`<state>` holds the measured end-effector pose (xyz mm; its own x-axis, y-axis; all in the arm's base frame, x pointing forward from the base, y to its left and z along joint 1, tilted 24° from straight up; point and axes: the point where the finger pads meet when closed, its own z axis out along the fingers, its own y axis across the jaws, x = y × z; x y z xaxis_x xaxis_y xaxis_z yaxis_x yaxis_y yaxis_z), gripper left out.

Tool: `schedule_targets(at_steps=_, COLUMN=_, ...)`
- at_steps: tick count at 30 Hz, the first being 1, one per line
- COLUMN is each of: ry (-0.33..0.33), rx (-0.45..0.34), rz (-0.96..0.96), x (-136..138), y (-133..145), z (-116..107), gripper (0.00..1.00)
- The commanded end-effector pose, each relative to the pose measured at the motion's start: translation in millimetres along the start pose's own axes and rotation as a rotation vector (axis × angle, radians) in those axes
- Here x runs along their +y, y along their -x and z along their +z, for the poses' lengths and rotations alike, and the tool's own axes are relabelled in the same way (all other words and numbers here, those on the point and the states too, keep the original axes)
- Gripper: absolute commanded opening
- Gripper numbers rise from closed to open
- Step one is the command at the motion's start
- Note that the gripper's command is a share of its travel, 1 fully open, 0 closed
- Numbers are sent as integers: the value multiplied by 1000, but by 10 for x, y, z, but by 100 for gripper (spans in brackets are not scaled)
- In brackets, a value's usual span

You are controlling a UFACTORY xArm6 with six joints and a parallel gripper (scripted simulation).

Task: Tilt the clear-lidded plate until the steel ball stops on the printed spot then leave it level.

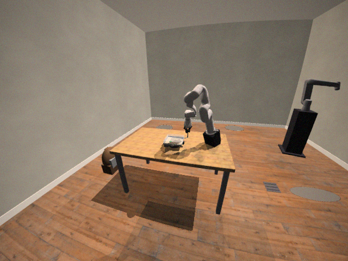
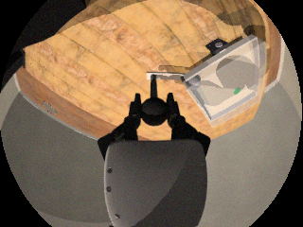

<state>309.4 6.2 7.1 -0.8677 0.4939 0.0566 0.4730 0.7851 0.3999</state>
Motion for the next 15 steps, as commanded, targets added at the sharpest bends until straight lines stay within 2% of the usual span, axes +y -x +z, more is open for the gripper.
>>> schedule_targets(at_steps=1, ry=-1, rx=-4, rz=2, x=-4, y=9, z=-19, gripper=0)
schedule_targets(at_steps=15, ry=-1, rx=-4, rz=2, x=10, y=11, z=-52, gripper=0)
